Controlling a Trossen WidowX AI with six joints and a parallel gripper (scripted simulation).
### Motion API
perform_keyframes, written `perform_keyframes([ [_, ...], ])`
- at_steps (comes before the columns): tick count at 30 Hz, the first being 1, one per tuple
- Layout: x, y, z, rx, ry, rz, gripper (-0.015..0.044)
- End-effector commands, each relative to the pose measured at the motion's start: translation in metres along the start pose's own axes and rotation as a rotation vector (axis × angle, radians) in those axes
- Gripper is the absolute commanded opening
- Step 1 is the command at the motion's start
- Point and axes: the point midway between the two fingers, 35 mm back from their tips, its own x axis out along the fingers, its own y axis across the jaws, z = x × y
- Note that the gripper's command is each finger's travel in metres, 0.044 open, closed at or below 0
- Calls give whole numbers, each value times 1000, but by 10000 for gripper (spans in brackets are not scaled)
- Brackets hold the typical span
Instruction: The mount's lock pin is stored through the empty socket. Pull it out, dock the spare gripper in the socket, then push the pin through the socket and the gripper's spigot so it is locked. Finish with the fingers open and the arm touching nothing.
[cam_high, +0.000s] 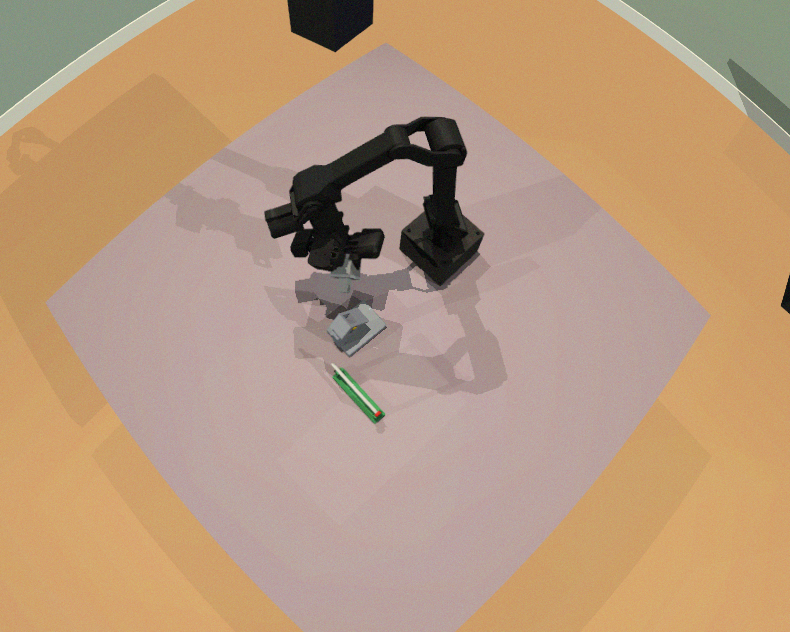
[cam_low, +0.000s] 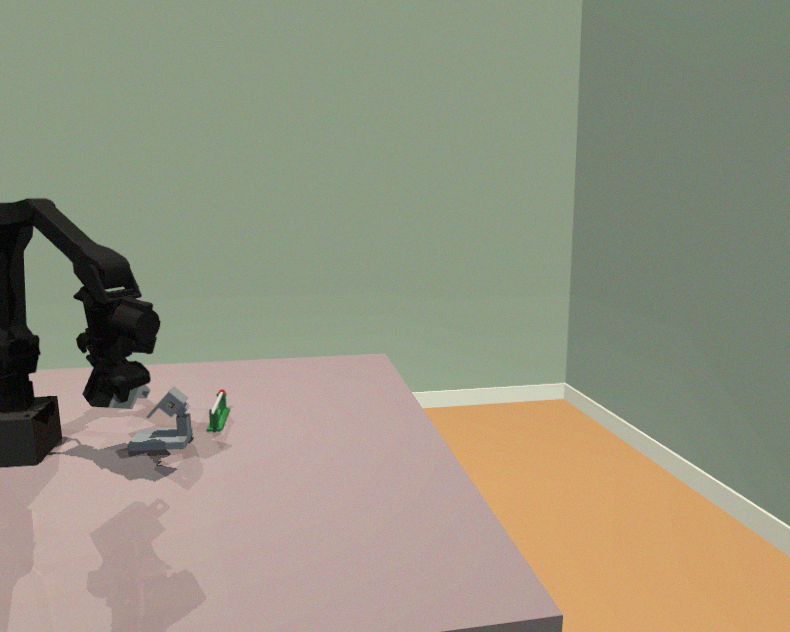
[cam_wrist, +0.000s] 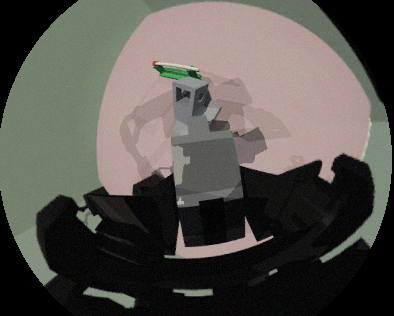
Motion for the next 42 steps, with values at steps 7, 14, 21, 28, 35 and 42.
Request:
perform_keyframes([
  [7, 0, 16, 15, 135, 76, -14, 0],
  [14, 3, 28, 24, 232, 130, -33, 0],
  [21, 6, 40, 32, 325, 176, -61, 0],
  [28, 6, 51, 39, 422, 222, -104, 0],
  [35, 7, 62, 45, 517, 260, -158, 0],
  [42, 7, 73, 50, 610, 286, -221, 0],
])
